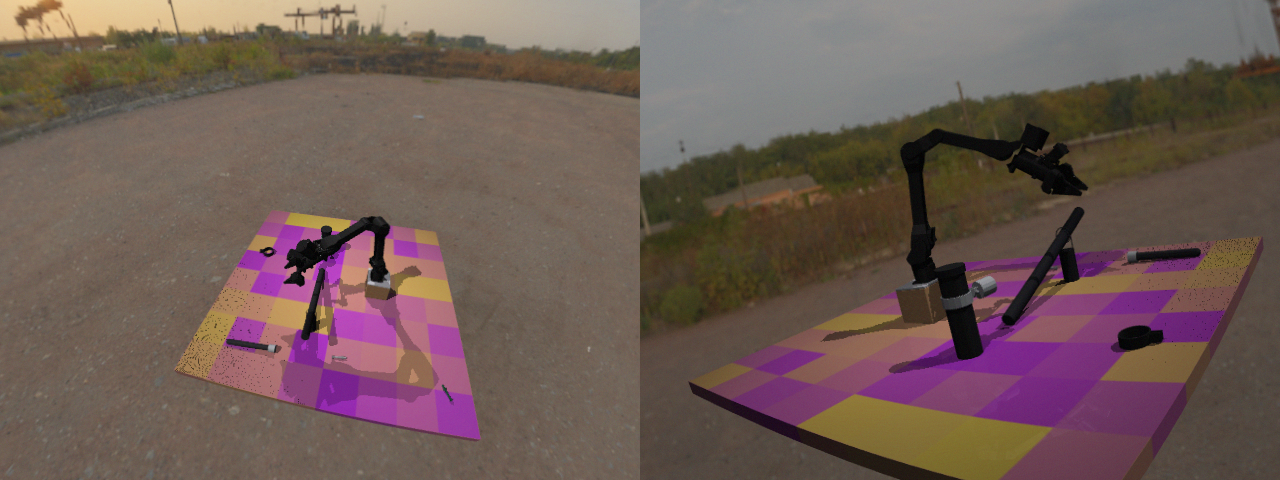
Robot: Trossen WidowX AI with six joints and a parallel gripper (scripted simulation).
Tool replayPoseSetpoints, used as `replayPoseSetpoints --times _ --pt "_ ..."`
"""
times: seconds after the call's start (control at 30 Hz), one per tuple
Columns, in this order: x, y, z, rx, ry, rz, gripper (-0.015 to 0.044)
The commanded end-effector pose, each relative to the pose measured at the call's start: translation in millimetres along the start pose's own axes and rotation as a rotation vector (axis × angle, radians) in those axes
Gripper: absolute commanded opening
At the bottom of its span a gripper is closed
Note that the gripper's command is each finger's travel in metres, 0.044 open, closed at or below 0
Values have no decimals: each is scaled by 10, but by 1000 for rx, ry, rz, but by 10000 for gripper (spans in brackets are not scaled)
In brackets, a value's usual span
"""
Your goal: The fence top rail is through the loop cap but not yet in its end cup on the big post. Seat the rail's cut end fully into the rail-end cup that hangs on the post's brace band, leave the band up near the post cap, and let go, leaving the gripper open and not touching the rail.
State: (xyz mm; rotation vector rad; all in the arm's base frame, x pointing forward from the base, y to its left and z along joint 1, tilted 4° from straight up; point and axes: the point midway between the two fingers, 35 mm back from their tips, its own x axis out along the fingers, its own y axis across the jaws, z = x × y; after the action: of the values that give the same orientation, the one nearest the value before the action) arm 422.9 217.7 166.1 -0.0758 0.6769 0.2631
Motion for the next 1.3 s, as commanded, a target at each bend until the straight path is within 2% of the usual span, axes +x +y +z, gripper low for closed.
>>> replayPoseSetpoints --times 0.0,0.2,0.37,0.7,1.27 --pt "-308 -622 -235 22 110 -70 440" --pt "-793 -1300 -698 88 267 -151 440" --pt "-1224 -1654 -1132 154 389 -197 440" --pt "-1246 -1708 -1159 124 400 -195 440" --pt "-1290 -2940 -1356 -977 533 -34 440"
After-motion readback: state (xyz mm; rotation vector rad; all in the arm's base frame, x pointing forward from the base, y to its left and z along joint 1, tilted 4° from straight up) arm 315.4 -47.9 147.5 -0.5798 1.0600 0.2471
